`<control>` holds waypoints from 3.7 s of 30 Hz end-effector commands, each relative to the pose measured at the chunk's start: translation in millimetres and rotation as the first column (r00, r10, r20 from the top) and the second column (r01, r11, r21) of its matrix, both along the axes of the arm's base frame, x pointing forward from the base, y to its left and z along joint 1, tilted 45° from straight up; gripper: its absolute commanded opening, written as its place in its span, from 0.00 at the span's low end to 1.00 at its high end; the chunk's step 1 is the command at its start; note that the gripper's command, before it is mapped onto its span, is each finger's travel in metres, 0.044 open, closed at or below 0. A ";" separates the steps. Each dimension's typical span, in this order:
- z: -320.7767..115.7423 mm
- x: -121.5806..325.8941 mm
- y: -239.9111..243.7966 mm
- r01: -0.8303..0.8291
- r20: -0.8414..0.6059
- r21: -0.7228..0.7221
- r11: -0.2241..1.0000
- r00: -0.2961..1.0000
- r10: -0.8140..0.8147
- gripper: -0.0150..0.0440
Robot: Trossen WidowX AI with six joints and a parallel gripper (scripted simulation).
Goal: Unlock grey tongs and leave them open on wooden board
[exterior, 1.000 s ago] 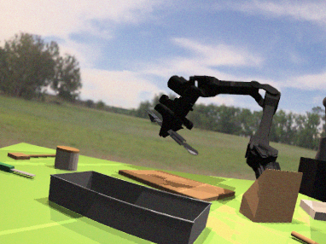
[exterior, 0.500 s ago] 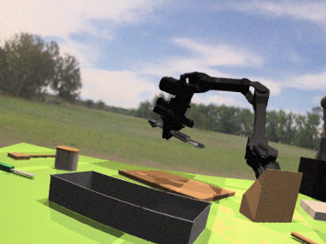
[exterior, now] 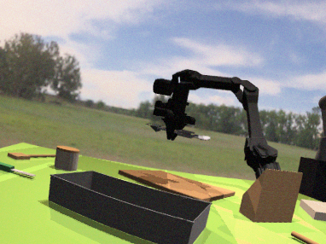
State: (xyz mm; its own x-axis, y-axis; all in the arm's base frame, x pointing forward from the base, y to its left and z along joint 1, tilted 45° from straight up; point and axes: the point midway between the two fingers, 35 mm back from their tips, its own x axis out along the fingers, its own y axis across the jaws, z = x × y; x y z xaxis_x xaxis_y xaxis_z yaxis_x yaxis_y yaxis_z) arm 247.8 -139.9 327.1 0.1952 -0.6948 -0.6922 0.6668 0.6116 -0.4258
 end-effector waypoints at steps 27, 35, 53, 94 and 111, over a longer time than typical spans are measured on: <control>-14.0 4.8 -16.0 0.038 -0.025 0.012 0.999 0.999 -0.037 0.00; -22.9 8.2 -24.7 0.038 -0.025 0.013 0.999 0.999 -0.038 0.00; -42.9 13.4 -45.1 0.038 -0.024 0.012 0.999 0.999 -0.038 0.00; -76.3 14.1 -79.6 0.043 -0.024 0.000 0.999 0.999 -0.043 0.22; -76.3 14.1 -79.6 0.043 -0.024 0.000 0.999 0.999 -0.043 0.98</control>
